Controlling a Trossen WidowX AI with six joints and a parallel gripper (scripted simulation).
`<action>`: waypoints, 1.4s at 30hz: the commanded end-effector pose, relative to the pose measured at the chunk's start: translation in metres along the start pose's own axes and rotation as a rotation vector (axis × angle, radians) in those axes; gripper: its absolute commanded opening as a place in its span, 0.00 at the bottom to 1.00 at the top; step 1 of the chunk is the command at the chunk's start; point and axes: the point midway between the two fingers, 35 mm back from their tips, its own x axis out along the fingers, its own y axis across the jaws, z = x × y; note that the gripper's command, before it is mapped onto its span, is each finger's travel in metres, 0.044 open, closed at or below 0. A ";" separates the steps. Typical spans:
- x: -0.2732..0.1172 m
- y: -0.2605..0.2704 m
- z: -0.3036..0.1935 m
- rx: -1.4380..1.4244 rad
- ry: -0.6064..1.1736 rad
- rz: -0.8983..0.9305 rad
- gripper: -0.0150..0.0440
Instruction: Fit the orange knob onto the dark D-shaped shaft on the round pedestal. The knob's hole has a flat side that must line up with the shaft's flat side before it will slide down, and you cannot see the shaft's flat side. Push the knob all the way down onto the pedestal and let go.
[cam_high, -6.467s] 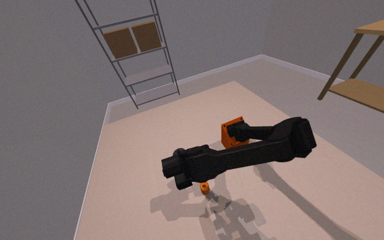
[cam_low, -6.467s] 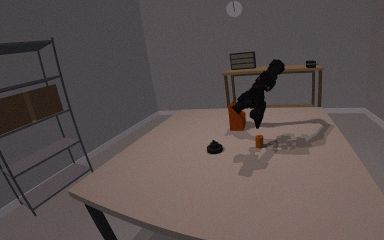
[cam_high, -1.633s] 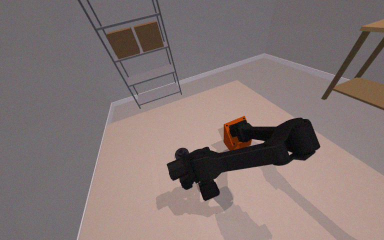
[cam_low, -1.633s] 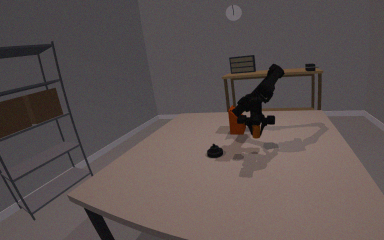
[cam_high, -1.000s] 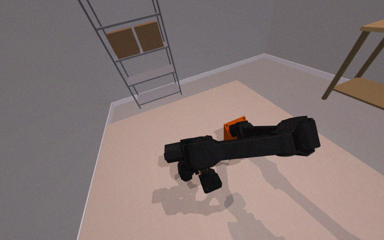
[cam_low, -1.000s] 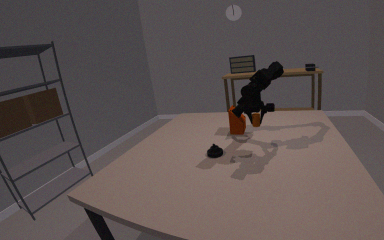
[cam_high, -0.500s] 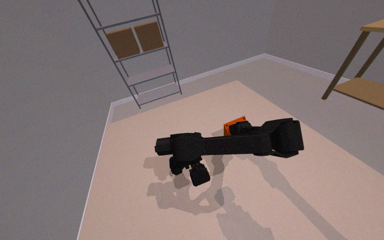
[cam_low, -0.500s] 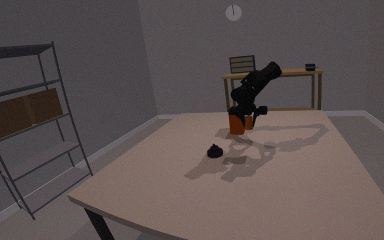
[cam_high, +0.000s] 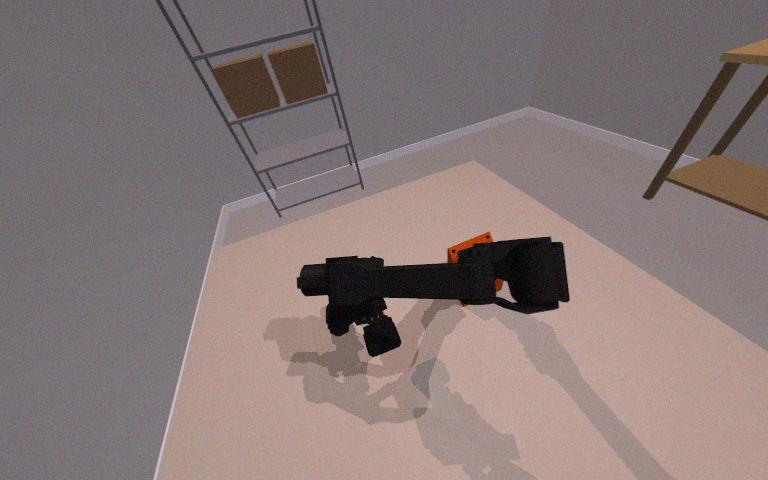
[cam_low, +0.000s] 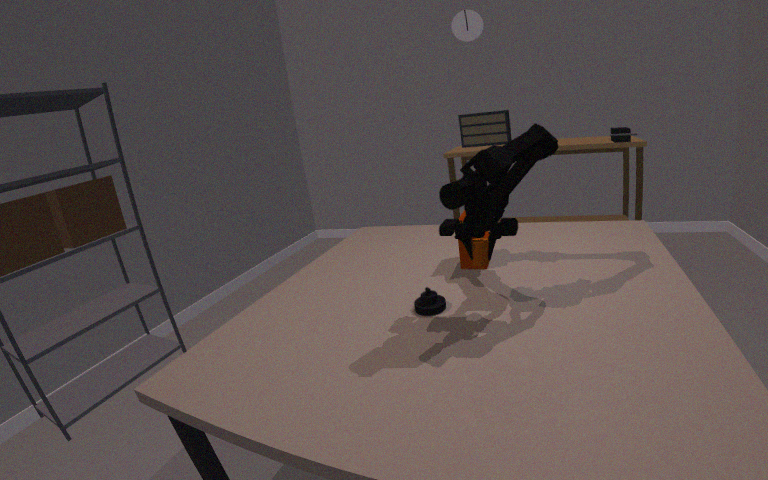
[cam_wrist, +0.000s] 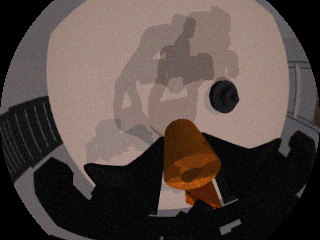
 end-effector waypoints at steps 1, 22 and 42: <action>0.000 -0.015 0.009 -0.010 -0.011 -0.008 0.25; 0.016 -0.078 0.025 -0.012 -0.011 -0.008 0.25; 0.035 -0.138 0.028 -0.015 -0.011 -0.001 0.25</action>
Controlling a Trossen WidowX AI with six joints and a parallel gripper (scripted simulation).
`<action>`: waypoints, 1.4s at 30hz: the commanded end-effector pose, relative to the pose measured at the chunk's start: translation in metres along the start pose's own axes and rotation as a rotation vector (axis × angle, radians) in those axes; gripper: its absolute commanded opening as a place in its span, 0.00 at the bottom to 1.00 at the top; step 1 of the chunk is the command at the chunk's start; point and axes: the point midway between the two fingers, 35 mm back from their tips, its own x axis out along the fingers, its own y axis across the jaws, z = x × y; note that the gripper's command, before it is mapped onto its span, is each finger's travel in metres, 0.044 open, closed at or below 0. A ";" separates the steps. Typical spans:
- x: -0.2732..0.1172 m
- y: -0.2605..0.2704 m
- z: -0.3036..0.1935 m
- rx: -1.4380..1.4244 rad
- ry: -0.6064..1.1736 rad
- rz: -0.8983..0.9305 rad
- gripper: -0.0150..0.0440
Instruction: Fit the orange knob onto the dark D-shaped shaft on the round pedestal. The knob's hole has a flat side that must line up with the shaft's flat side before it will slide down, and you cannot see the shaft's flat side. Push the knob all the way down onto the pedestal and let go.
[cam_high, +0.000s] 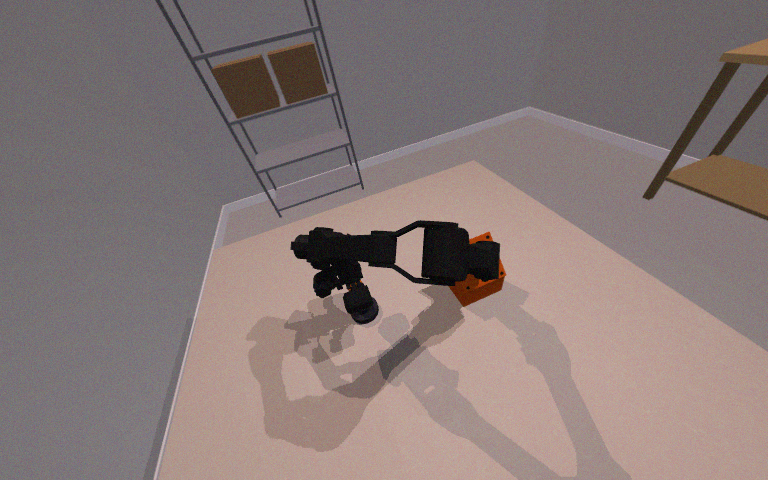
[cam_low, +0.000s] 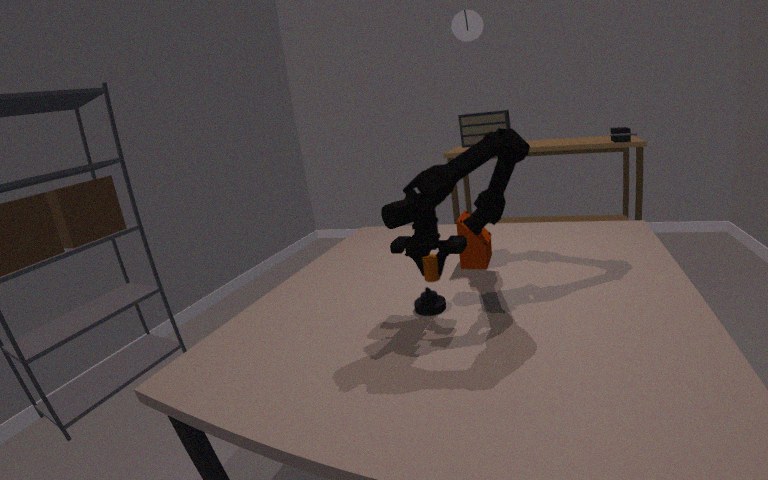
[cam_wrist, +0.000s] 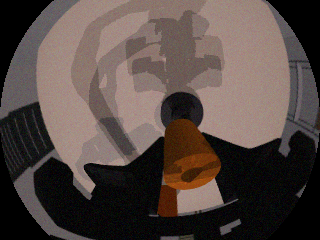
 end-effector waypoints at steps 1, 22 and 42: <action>0.001 -0.013 0.003 -0.012 -0.010 -0.006 0.25; 0.023 -0.015 0.004 -0.023 -0.011 -0.005 0.25; 0.022 -0.012 0.005 -0.023 -0.011 -0.005 0.25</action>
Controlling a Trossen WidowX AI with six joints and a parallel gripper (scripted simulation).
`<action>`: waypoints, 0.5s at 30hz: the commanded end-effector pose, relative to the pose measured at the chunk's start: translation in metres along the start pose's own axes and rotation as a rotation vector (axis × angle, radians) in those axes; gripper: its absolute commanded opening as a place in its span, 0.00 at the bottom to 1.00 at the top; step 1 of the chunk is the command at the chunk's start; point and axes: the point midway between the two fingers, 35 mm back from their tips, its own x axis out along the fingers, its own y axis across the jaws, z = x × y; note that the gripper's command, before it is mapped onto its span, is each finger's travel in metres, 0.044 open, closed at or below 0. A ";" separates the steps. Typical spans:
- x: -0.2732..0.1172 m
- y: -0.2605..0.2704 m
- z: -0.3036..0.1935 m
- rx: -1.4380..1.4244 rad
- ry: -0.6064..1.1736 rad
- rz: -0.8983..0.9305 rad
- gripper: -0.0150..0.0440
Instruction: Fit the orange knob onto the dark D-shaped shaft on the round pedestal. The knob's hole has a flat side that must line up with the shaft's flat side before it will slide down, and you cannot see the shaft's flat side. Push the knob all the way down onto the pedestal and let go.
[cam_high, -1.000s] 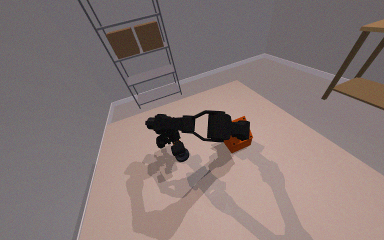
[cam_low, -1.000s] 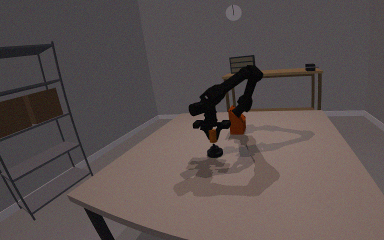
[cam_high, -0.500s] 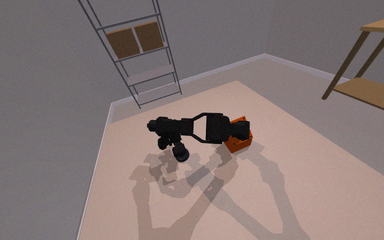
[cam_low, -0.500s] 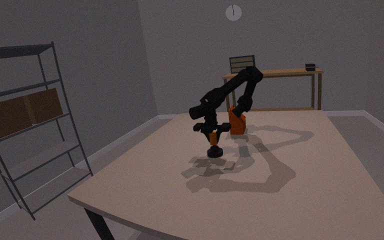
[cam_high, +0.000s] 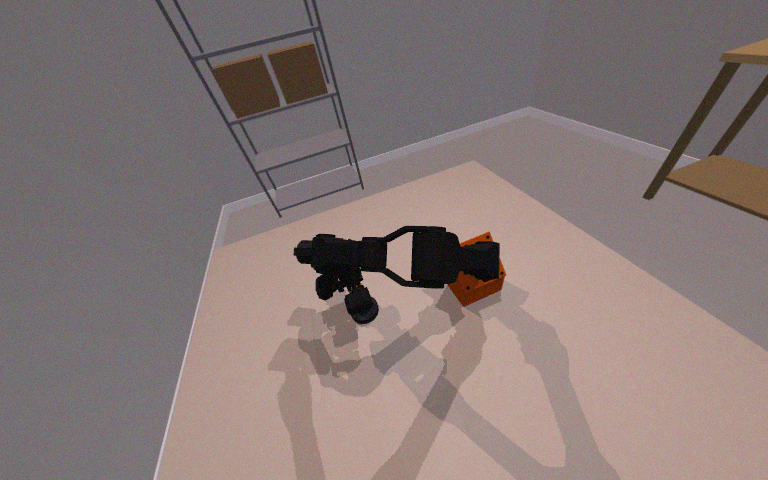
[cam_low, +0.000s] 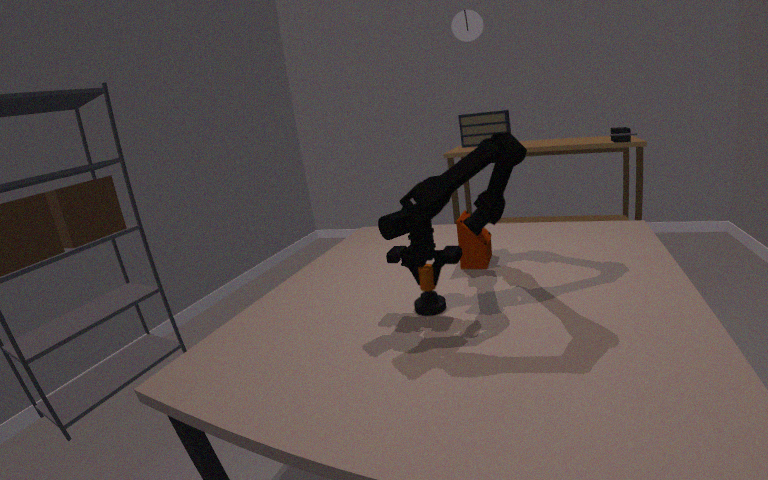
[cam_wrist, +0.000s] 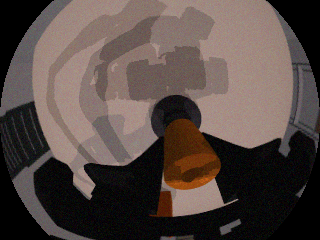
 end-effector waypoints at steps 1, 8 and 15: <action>-0.004 0.002 0.002 -0.014 -0.007 0.000 0.25; -0.005 0.002 0.004 -0.215 -0.007 -0.001 0.25; -0.003 0.000 0.004 -0.215 -0.007 -0.001 0.25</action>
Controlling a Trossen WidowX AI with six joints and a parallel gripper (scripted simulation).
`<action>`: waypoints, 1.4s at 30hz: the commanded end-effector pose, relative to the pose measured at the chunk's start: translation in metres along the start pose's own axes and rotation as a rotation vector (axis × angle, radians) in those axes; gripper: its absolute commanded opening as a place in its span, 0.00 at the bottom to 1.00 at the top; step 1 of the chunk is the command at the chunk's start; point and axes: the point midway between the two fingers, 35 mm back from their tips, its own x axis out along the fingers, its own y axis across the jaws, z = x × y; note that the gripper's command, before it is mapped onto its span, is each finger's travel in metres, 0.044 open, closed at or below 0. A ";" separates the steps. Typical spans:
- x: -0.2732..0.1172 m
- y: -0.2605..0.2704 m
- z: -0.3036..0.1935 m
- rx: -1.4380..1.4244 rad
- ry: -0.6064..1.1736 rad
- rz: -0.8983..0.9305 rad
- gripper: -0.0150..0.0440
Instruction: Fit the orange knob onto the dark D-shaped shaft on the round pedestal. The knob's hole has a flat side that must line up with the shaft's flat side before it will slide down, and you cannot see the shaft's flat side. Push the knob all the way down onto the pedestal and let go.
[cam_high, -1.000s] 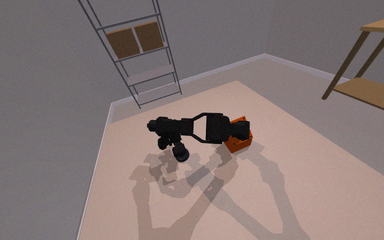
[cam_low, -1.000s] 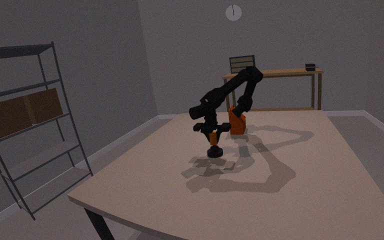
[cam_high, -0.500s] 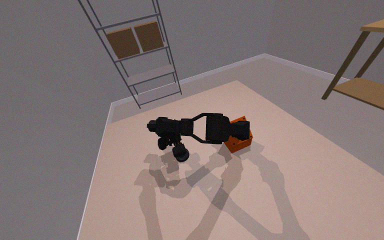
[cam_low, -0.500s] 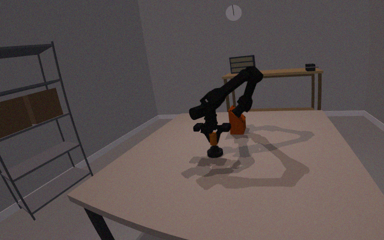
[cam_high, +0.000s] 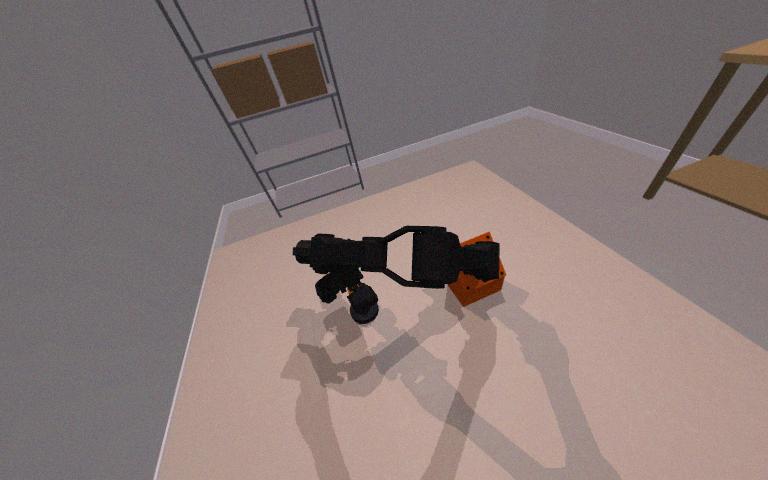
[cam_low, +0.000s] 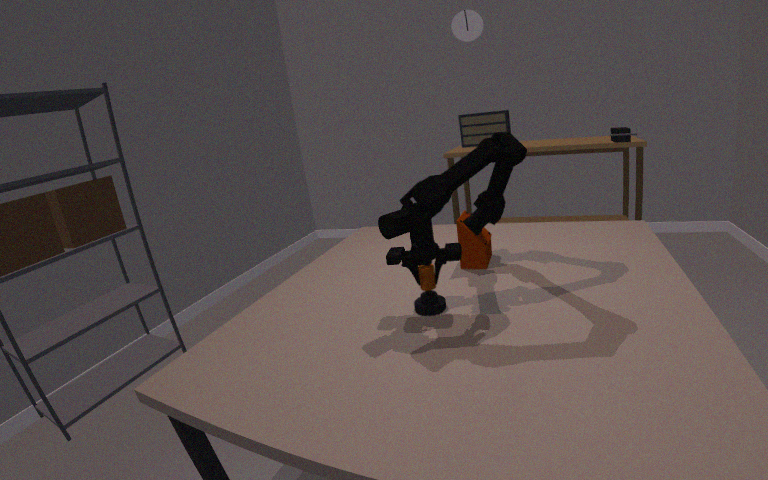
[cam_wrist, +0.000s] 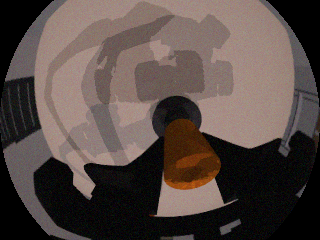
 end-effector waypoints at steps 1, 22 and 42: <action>0.000 -0.002 0.002 -0.023 -0.008 -0.002 0.25; -0.001 0.001 -0.002 -0.023 -0.008 -0.002 0.25; -0.001 -0.002 0.002 -0.023 -0.008 -0.002 0.25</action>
